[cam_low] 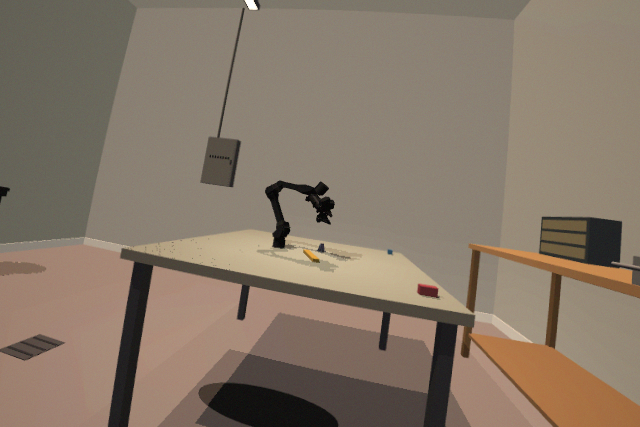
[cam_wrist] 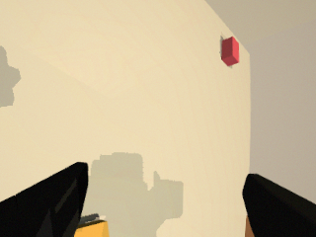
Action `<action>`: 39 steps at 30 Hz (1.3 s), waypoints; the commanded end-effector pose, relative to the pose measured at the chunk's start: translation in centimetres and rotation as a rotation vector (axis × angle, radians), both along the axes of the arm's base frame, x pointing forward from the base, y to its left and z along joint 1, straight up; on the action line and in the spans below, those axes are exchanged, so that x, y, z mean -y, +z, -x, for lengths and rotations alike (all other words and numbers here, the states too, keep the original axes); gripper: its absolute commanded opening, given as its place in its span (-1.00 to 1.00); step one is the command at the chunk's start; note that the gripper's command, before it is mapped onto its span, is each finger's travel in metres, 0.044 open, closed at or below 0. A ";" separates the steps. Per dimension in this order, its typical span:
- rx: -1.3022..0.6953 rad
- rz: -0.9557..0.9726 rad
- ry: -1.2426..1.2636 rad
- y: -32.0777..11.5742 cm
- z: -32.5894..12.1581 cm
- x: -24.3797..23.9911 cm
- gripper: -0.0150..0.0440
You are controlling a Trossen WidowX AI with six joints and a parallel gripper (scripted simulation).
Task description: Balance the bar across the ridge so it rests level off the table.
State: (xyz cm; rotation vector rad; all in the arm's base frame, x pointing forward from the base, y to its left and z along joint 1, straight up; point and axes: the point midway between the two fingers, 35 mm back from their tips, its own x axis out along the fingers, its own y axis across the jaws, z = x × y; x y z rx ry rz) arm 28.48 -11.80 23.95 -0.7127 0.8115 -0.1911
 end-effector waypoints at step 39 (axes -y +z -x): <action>-0.203 -0.957 -1.297 -11.5 4.1 4.6 0.58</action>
